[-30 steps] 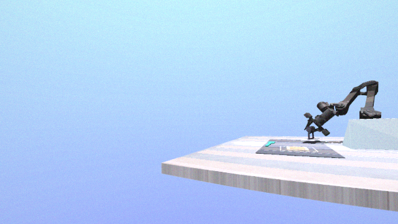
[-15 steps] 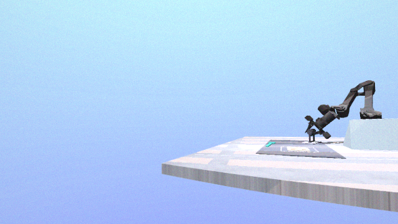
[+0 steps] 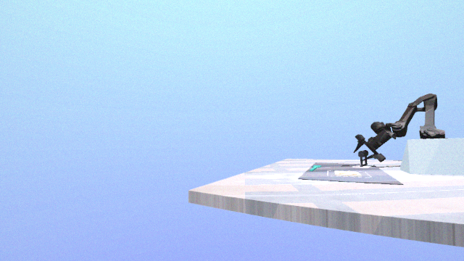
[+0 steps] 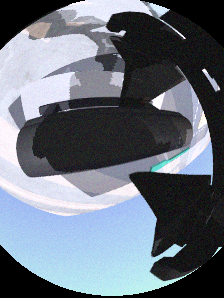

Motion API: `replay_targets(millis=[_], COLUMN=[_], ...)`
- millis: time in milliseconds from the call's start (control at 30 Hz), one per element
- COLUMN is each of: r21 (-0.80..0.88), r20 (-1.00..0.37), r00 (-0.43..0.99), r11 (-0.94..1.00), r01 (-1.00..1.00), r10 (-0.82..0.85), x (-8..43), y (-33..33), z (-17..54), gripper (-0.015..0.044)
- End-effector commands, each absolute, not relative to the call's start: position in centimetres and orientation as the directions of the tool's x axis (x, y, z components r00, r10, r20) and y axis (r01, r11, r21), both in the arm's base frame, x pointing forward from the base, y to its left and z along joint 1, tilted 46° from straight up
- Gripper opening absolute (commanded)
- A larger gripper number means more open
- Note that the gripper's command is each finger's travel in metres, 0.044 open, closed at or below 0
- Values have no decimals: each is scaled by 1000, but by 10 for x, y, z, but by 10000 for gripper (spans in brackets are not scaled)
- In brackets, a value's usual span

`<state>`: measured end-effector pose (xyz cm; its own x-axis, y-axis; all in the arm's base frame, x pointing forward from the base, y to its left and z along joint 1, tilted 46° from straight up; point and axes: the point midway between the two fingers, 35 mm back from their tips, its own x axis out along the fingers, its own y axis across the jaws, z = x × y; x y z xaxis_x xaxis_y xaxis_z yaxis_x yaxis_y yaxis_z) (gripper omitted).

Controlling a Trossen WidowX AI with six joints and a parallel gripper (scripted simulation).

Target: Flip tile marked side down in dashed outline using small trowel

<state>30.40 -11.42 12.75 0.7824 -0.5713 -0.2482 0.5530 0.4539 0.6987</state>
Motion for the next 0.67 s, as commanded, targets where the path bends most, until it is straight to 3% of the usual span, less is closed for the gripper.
replay_targets(millis=[0,633], r21=[696,698], r20=[-250,-252], r00=[784,782], r11=[457,452], r01=[554,555], r10=[-568,-570], x=[303,268], y=[-113,-86], z=[128,141], gripper=[300,300])
